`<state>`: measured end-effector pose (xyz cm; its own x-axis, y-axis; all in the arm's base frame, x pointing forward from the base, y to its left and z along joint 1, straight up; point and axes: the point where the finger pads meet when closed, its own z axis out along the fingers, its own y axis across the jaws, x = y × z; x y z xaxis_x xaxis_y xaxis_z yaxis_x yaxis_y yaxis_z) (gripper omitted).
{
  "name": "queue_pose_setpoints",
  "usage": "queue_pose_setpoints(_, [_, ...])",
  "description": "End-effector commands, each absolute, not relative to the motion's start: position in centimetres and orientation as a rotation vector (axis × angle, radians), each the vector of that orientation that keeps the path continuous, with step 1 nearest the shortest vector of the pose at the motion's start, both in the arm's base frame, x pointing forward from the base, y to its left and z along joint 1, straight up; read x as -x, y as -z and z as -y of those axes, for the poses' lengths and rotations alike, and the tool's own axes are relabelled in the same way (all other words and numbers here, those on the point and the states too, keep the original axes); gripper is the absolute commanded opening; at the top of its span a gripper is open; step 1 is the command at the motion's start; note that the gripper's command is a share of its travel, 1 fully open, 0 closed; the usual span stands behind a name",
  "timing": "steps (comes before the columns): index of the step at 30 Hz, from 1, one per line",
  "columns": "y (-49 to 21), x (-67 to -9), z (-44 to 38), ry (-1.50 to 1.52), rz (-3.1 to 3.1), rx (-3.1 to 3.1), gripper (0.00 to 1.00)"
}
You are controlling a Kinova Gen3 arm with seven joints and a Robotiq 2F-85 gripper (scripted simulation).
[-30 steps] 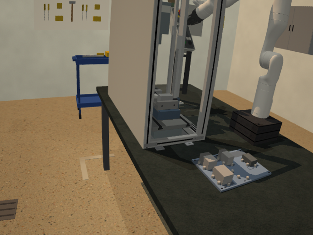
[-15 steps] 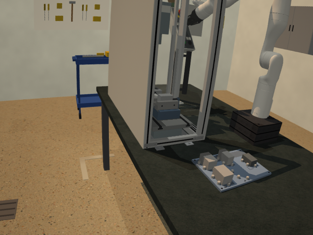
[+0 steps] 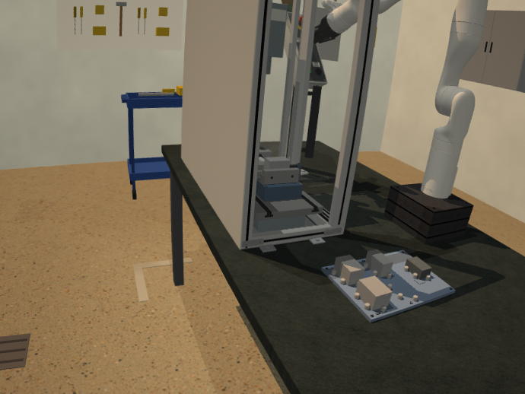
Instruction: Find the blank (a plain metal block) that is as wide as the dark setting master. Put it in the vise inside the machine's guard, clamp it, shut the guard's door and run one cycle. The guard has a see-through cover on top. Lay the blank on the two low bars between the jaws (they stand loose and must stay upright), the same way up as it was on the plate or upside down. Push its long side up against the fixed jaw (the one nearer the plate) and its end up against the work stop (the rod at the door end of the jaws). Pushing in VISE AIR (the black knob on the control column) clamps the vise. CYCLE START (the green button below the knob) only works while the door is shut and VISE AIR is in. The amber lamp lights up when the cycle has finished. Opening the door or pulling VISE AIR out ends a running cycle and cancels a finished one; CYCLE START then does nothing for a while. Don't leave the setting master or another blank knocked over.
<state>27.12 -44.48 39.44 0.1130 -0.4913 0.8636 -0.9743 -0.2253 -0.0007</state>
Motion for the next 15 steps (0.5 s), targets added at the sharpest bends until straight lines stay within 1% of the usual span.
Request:
queue_pose_setpoints(1, [-39.47, -27.15, 44.55, -1.032, 1.426, -1.792, 0.10])
queue_pose_setpoints(15, [-39.34, -27.19, 44.75, -1.031, 1.426, -1.792, 0.10])
